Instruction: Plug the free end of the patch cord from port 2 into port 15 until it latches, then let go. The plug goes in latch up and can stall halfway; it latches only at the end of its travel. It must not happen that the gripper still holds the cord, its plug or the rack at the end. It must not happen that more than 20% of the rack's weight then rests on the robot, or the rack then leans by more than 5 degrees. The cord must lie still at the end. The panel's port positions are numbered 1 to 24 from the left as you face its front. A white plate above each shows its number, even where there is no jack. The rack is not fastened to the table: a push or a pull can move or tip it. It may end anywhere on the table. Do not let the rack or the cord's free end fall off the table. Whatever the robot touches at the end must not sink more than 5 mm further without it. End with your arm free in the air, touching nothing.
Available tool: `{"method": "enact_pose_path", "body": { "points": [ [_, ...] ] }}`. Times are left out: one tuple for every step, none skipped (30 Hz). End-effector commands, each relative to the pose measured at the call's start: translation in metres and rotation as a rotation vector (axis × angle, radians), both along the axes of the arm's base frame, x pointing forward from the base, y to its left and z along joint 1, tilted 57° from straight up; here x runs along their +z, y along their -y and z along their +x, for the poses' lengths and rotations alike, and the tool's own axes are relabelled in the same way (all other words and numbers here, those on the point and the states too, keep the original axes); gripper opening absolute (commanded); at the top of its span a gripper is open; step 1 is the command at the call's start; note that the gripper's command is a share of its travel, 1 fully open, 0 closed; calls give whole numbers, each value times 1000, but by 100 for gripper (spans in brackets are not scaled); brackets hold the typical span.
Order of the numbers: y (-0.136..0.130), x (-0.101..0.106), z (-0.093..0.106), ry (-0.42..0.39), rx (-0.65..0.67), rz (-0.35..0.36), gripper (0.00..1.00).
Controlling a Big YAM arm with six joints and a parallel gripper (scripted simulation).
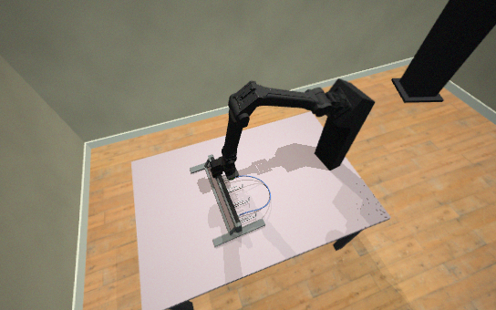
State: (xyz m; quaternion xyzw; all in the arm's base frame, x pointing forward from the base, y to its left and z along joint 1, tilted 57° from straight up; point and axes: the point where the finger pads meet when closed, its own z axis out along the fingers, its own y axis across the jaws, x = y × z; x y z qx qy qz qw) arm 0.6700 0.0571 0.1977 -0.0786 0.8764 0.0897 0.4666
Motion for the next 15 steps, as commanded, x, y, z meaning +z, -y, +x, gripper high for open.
{"method": "enact_pose_path", "body": {
  "points": [
    [-8, 1, 7, -10, 2, 8, 0],
    [-8, 2, 8, -9, 3, 8, 0],
    [-9, 4, 9, -9, 3, 8, 0],
    [-9, 5, 10, -9, 3, 8, 0],
    [-9, 6, 11, -9, 3, 8, 0],
    [-9, 7, 11, -9, 3, 8, 0],
    [-9, 7, 11, -9, 3, 8, 0],
    [-9, 7, 11, -9, 3, 8, 0],
    [-9, 8, 12, -9, 3, 8, 0],
    [-9, 9, 13, -9, 3, 8, 0],
    [-9, 10, 13, -8, 3, 8, 0],
    [-9, 11, 14, -8, 3, 8, 0],
    [-9, 11, 14, -8, 3, 8, 0],
    [-9, 12, 14, -8, 3, 8, 0],
    [-9, 12, 14, -7, 3, 8, 0]
  ]
}}
